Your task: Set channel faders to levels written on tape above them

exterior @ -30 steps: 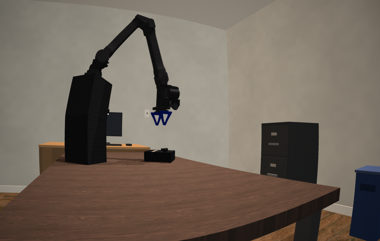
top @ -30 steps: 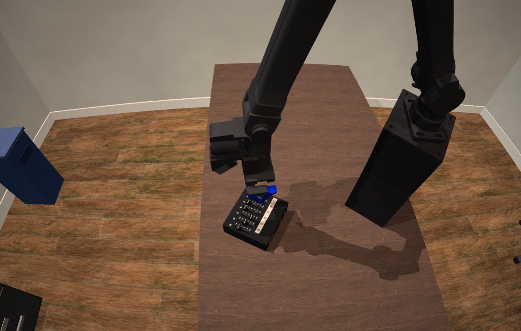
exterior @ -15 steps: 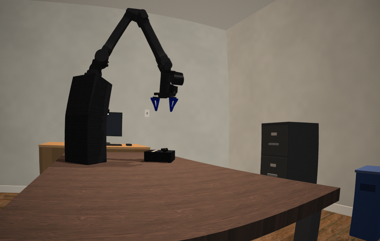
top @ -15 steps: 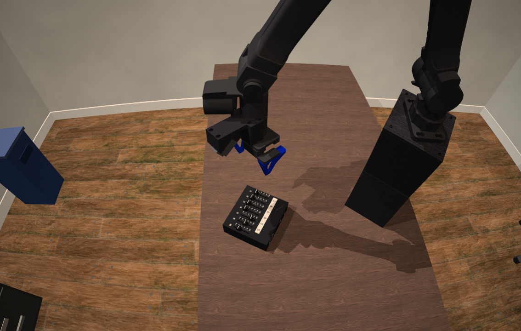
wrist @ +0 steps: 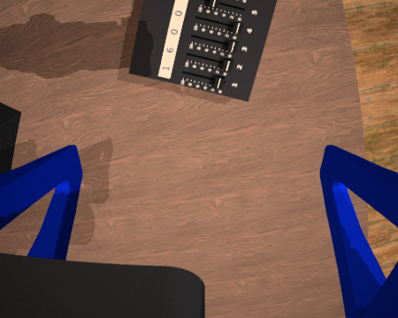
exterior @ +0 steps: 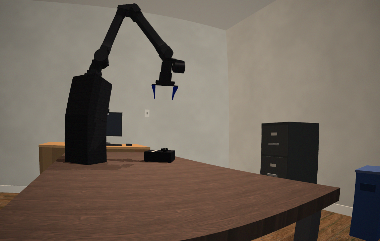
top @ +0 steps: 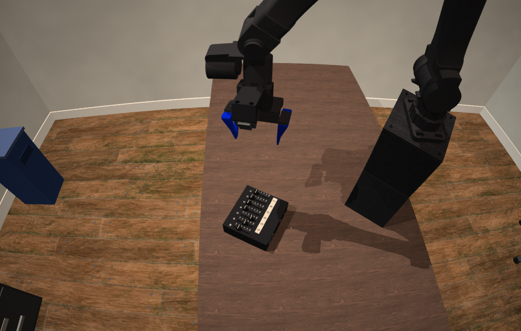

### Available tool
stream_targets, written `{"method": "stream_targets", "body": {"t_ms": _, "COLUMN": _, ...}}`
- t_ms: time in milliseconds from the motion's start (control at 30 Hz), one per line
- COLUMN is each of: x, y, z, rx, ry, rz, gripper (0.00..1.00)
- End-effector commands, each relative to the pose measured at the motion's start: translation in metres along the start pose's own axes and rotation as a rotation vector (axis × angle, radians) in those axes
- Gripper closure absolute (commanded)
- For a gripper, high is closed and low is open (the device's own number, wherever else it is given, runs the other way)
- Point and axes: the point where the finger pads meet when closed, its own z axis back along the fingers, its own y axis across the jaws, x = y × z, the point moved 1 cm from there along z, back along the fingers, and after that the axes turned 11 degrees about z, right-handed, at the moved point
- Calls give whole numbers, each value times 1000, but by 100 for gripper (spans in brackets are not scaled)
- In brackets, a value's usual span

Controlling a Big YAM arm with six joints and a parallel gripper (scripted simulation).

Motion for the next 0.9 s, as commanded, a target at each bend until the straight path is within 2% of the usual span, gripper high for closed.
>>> {"method": "stream_targets", "body": {"t_ms": 0, "x": -3, "y": 1, "z": 8, "rx": 14, "ry": -32, "rz": 278, "gripper": 0}}
{"method": "stream_targets", "body": {"t_ms": 100, "x": -3, "y": 2, "z": 9, "rx": 16, "ry": -38, "rz": 321, "gripper": 0}}
{"method": "stream_targets", "body": {"t_ms": 133, "x": -3, "y": 1, "z": 10, "rx": 23, "ry": -50, "rz": 432, "gripper": 0}}
{"method": "stream_targets", "body": {"t_ms": 233, "x": 0, "y": 0, "z": 12, "rx": 28, "ry": -64, "rz": 561, "gripper": 0}}
{"method": "stream_targets", "body": {"t_ms": 867, "x": 0, "y": 3, "z": 10, "rx": 31, "ry": -64, "rz": 561, "gripper": 0}}
